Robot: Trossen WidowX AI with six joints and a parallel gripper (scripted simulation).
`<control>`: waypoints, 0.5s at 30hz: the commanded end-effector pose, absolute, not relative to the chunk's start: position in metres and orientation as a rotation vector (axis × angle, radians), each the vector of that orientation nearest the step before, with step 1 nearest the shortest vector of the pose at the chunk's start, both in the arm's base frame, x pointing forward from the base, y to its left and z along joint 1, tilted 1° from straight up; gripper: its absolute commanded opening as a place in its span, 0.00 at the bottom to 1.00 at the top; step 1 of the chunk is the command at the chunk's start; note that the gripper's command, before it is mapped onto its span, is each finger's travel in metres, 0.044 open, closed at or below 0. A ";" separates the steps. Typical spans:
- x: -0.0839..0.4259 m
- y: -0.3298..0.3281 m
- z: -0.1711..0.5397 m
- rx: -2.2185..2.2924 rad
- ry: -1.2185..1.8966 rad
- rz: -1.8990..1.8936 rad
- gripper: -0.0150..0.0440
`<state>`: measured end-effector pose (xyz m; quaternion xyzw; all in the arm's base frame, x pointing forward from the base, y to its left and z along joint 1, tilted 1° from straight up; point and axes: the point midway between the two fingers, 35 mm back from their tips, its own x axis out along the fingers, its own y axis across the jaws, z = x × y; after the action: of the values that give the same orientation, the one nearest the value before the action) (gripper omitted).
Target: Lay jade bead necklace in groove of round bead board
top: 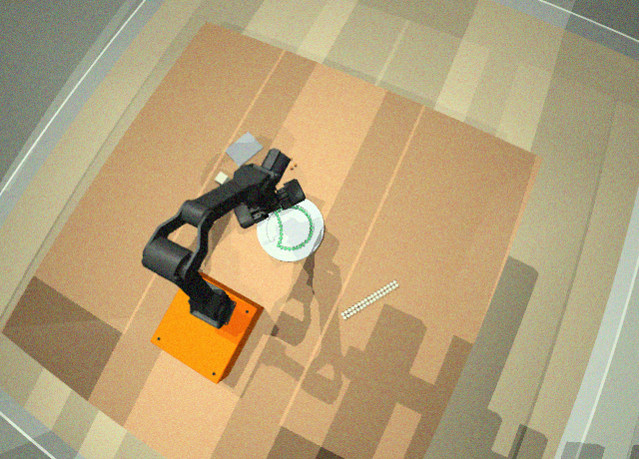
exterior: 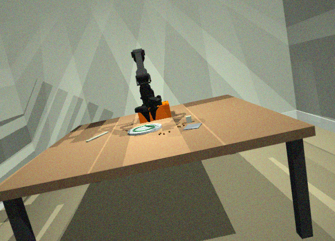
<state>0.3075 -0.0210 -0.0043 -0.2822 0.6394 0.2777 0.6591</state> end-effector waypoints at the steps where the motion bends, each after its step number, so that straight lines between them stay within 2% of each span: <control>1: 0.305 -0.021 -0.014 -0.640 1.455 0.637 0.46; 15: 0.307 -0.021 -0.023 -0.639 1.451 0.632 0.46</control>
<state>0.3095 -0.0212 -0.0162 -0.2835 0.6370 0.2764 0.6615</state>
